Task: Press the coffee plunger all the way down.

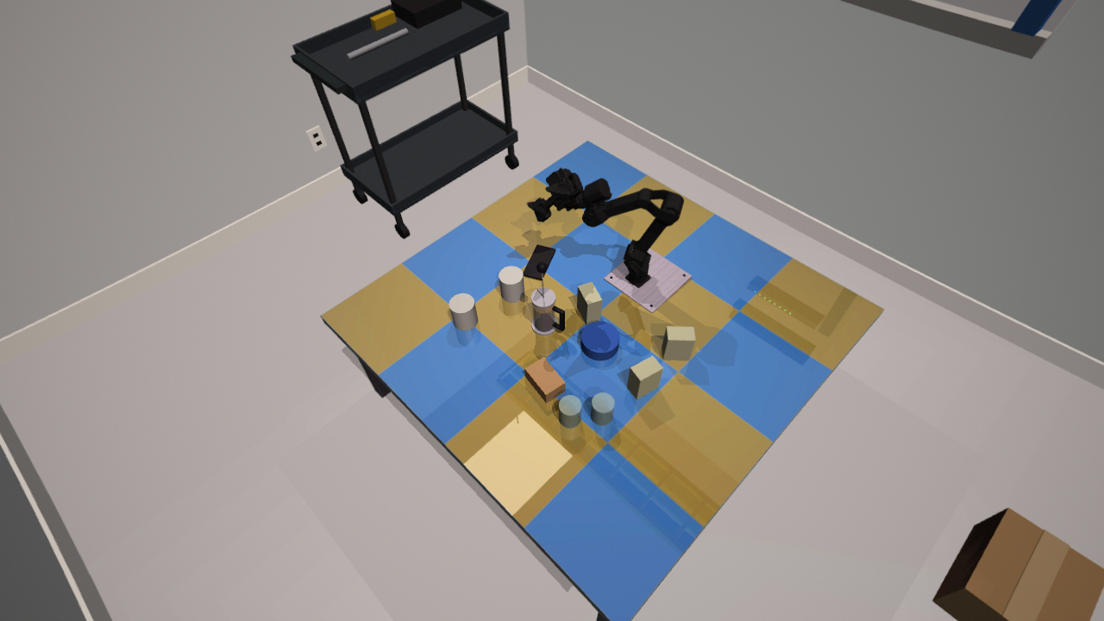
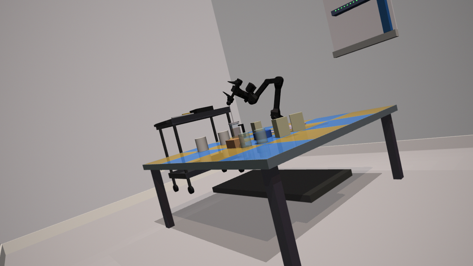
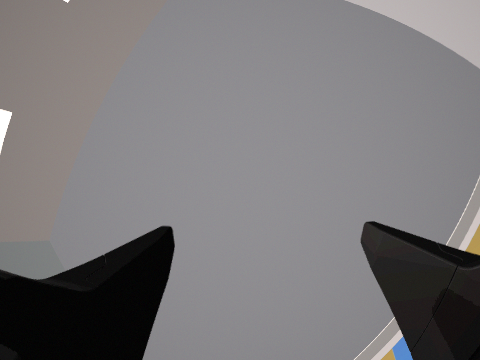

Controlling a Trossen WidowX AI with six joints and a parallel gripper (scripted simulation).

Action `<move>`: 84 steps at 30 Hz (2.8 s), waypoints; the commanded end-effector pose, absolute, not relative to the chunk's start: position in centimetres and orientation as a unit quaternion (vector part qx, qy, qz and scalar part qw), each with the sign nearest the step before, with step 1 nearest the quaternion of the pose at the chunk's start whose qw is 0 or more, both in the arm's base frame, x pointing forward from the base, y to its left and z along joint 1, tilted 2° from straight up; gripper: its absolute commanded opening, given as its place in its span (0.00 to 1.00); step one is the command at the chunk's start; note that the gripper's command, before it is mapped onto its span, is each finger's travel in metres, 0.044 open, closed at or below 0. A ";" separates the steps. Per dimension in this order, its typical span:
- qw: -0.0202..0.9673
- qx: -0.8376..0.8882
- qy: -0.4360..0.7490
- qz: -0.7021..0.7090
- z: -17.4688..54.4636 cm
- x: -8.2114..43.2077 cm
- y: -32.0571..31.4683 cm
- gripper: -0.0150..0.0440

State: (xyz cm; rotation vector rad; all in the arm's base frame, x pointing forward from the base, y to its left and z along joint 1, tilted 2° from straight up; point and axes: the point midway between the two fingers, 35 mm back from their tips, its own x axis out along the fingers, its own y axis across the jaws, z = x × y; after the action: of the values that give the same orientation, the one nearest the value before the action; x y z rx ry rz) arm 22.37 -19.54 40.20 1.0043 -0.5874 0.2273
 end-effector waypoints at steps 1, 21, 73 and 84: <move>0.830 0.473 -0.277 0.106 40.3 22.5 -19.6 0.98; 0.960 0.249 0.010 -0.131 41.7 33.1 -13.3 1.00; 0.968 0.032 0.226 -0.104 31.6 32.5 -7.6 1.00; 0.968 0.032 0.226 -0.104 31.4 32.8 -7.7 0.69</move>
State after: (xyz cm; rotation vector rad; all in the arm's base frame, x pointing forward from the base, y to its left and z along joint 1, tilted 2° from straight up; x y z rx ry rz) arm 32.78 -7.65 31.52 0.0659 0.4553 -0.2055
